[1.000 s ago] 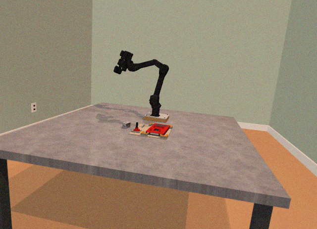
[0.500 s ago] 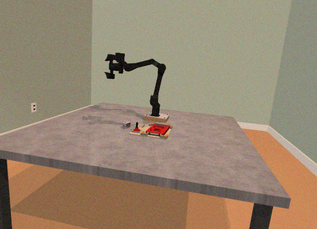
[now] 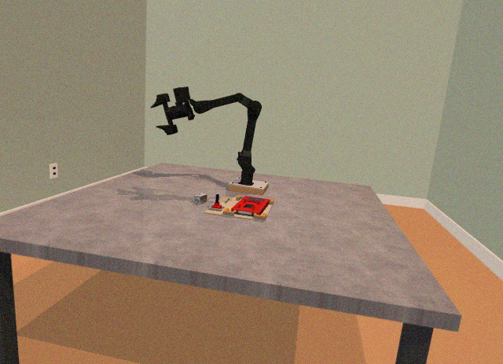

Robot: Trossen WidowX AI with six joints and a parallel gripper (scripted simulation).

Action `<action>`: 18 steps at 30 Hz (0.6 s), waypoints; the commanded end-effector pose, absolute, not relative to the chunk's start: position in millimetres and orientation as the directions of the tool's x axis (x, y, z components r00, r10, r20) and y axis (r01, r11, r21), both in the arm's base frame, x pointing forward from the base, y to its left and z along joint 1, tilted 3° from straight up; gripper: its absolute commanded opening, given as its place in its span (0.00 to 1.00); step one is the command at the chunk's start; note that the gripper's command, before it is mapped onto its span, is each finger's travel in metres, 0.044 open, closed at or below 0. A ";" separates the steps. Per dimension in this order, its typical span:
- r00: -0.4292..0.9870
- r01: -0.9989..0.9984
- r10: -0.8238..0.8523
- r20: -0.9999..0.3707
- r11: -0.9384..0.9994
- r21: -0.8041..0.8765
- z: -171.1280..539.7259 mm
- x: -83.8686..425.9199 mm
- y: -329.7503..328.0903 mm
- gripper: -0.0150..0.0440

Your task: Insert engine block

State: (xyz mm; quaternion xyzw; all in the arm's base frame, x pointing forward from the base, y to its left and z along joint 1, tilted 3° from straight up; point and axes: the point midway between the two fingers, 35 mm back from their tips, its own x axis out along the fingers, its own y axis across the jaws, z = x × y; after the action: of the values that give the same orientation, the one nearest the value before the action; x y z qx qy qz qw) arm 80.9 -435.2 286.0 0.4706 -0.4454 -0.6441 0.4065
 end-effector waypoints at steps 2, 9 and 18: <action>-0.118 0.194 -0.937 -0.328 -0.346 0.918 267.3 118.9 -428.0 1.00; 0.005 0.332 -0.897 -0.441 -0.415 0.847 239.1 162.4 -410.7 1.00; 0.133 0.488 -0.778 -0.614 -0.487 0.724 199.1 216.0 -375.0 1.00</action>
State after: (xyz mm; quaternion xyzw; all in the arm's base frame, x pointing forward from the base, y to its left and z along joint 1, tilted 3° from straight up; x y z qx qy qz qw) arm 194.9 -390.3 211.8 0.5578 -0.1827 -0.6519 0.4802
